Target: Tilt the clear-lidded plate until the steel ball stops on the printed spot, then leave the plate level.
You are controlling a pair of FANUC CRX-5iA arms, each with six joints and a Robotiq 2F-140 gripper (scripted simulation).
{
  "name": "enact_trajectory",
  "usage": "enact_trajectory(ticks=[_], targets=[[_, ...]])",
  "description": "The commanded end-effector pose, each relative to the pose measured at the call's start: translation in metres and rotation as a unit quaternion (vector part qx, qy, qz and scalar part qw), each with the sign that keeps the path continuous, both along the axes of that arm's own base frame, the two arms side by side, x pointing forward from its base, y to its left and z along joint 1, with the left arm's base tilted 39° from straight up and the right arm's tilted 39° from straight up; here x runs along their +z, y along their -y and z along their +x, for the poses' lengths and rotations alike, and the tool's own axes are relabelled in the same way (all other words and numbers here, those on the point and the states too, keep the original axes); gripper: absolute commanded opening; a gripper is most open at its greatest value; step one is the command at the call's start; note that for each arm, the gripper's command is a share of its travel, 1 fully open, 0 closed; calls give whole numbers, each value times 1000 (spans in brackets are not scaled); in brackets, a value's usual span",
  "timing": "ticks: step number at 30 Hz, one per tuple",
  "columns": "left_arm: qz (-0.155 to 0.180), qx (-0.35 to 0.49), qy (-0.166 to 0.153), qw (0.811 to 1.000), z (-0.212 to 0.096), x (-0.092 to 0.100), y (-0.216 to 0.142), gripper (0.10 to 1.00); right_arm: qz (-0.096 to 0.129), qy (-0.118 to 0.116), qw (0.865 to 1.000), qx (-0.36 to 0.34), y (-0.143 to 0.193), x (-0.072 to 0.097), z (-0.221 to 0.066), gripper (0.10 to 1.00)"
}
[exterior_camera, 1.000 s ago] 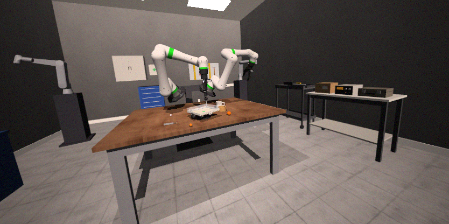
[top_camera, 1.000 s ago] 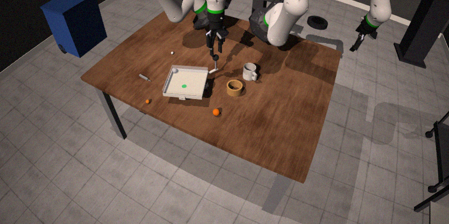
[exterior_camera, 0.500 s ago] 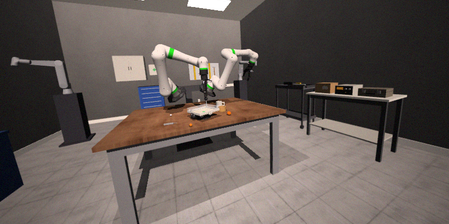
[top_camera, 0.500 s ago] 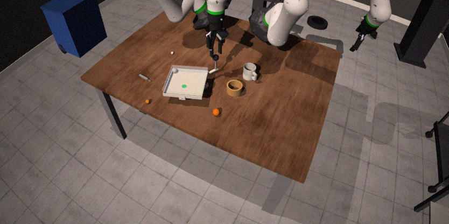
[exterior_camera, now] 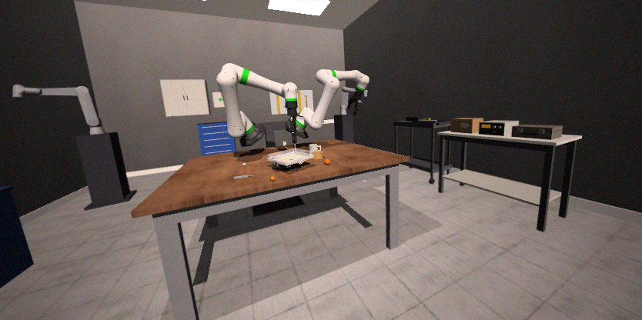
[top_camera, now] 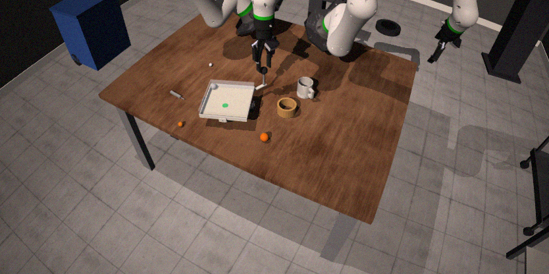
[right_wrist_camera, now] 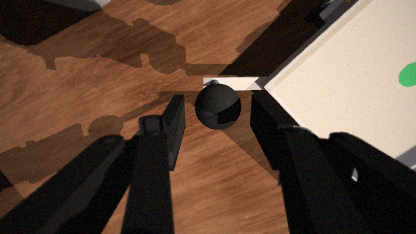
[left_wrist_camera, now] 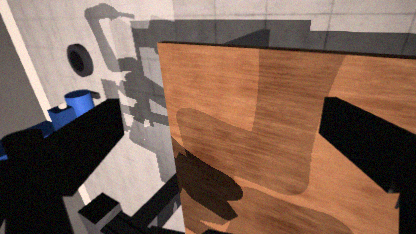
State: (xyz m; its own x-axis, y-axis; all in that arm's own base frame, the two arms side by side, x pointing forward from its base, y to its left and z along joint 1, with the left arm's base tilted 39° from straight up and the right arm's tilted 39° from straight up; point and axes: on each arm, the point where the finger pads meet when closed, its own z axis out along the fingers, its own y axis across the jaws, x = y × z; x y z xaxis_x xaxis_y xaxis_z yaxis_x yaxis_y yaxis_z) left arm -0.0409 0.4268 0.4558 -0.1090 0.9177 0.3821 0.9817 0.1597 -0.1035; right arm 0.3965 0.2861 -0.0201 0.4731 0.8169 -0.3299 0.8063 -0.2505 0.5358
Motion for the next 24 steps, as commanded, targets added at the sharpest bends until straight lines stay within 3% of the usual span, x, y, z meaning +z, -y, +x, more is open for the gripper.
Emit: enact_trajectory(ticks=[1, 24], targets=[[1, 0, 0, 1000, 0, 1, 0, 1000, 1, 0, 1000, 1, 0, 0, 0, 424], [1, 0, 0, 1000, 0, 1, 0, 1000, 1, 0, 1000, 1, 3, -5, 3, 424]])
